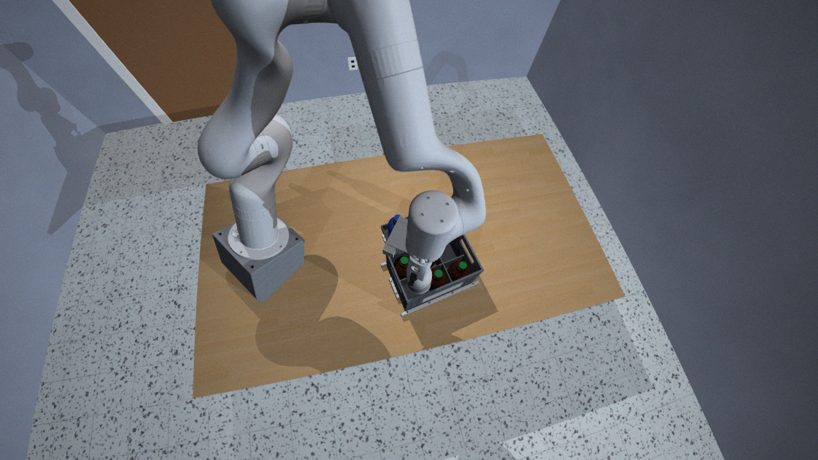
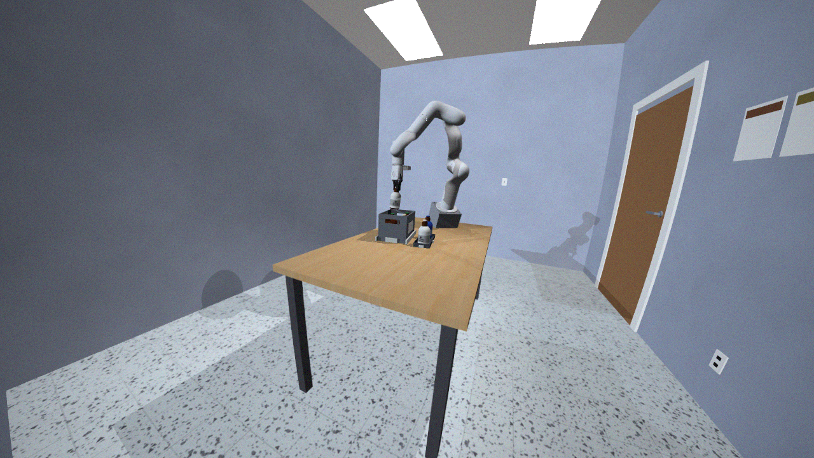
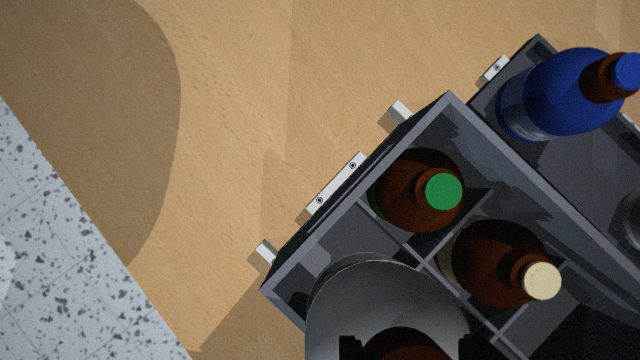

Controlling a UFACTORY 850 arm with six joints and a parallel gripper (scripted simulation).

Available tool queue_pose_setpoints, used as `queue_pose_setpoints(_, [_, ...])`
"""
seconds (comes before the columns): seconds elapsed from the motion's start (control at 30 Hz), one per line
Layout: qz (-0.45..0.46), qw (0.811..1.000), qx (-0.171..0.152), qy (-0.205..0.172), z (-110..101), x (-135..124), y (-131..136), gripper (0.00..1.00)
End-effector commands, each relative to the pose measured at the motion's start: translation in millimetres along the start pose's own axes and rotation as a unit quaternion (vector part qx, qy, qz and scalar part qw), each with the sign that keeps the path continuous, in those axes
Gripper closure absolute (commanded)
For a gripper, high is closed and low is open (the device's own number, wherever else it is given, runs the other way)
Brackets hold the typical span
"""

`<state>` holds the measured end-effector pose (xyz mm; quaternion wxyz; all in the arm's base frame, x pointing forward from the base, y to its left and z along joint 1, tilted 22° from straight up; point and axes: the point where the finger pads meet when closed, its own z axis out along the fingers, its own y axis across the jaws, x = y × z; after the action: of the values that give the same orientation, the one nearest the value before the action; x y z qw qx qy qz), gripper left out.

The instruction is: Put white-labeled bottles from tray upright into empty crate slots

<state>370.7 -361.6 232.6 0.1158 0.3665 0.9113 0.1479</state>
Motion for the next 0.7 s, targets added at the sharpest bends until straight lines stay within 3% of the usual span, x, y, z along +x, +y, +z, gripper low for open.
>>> queue_pose_setpoints(0.0, [0.000,1.000,0.000,-0.001,-0.1,-1.1,0.0,1.00])
queue_pose_setpoints(0.67, [0.000,1.000,0.000,-0.001,7.5,-1.1,0.0,1.00])
